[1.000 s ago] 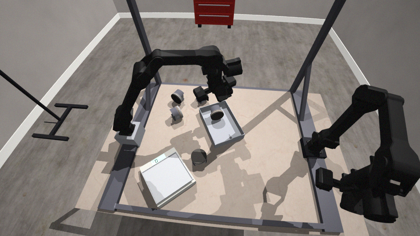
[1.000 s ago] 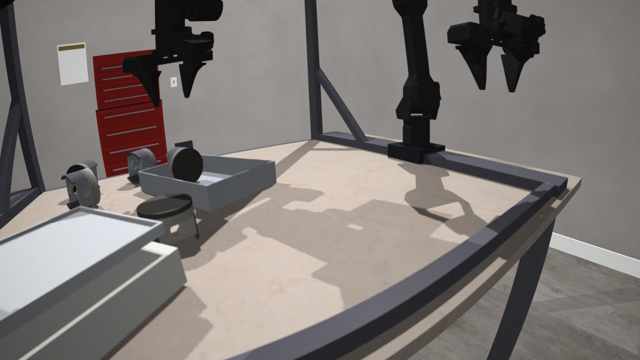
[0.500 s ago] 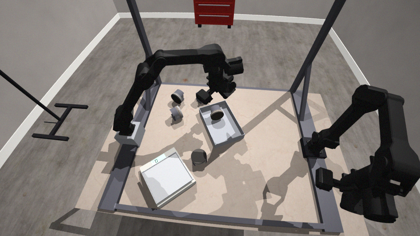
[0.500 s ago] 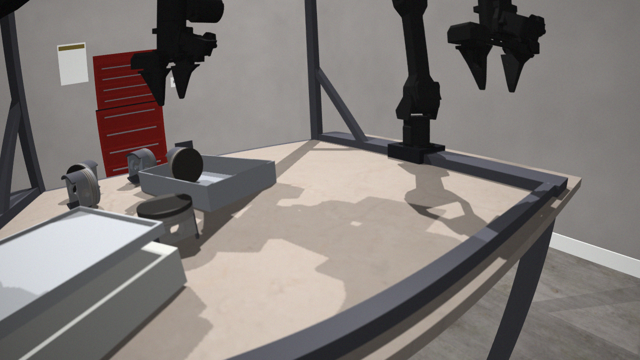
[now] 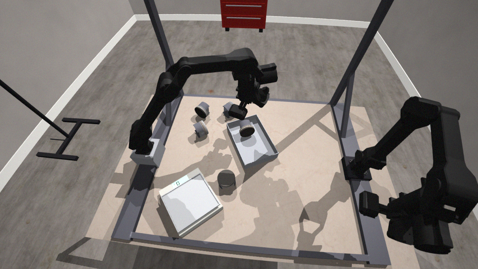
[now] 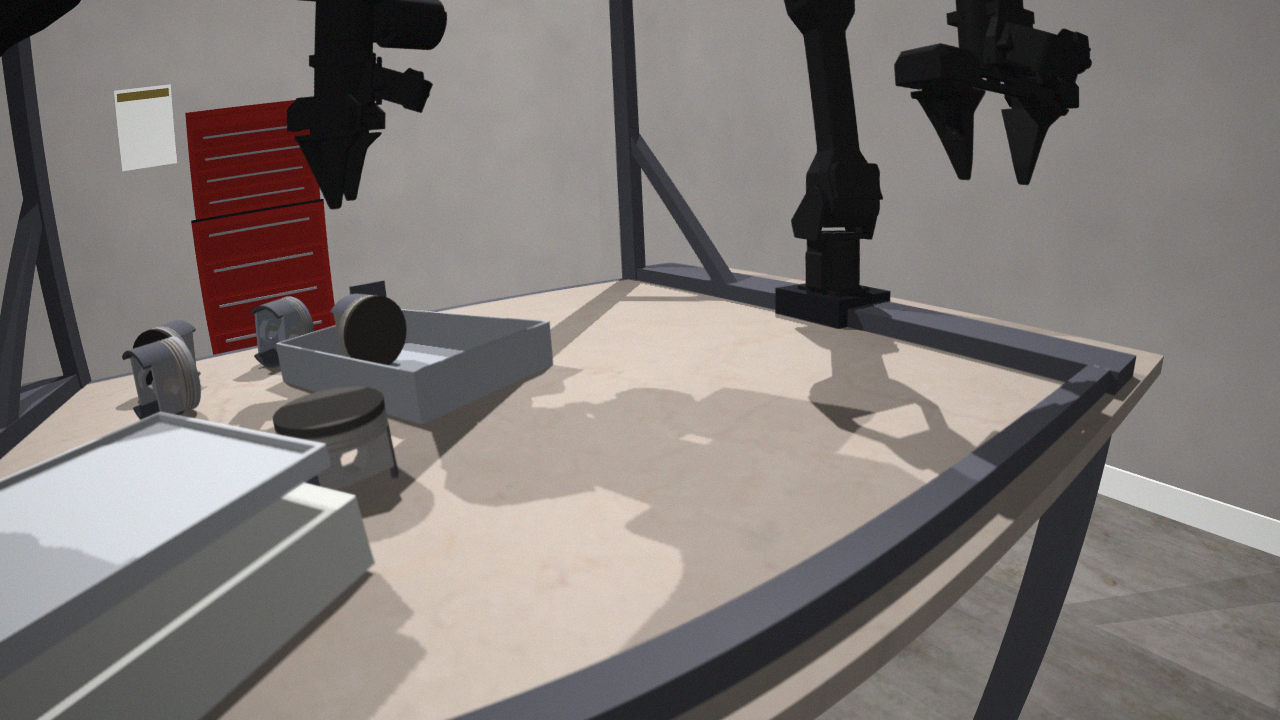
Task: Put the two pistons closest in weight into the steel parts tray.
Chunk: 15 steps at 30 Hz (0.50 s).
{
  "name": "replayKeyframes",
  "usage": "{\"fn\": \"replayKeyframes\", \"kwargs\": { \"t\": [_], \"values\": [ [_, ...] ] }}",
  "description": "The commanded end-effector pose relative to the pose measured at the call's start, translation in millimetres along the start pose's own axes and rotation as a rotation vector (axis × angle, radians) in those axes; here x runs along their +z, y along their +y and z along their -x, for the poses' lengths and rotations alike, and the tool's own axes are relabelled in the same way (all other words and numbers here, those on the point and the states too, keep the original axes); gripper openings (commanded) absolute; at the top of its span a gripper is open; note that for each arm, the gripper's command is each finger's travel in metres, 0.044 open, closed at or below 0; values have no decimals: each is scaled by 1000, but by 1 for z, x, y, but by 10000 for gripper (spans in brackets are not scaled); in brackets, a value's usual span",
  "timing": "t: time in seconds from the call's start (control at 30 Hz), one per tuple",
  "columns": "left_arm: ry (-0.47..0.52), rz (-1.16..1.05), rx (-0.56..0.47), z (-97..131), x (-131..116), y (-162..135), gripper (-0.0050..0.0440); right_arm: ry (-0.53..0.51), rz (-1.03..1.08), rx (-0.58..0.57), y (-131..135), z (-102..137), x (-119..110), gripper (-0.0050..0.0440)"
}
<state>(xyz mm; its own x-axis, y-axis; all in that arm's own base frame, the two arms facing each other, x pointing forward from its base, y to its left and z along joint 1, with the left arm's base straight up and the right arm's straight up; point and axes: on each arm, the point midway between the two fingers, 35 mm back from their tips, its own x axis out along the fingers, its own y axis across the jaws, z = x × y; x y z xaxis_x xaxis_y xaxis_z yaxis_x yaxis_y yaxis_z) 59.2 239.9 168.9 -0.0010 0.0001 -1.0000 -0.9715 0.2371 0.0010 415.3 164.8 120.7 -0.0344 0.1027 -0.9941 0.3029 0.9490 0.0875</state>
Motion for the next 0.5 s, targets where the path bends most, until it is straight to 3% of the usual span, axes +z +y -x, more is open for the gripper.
{"fn": "replayKeyframes", "kwargs": {
  "t": [0.0, 0.47],
  "values": [
    [-18, -2, -1, 5, 4, 0, 400, -28, 117, -2, 5, 10, 1, 378],
    [-18, -2, -1, 5, 4, 0, 400, -50, 432, -54, 5, 13, 0, 378]
  ]
}}
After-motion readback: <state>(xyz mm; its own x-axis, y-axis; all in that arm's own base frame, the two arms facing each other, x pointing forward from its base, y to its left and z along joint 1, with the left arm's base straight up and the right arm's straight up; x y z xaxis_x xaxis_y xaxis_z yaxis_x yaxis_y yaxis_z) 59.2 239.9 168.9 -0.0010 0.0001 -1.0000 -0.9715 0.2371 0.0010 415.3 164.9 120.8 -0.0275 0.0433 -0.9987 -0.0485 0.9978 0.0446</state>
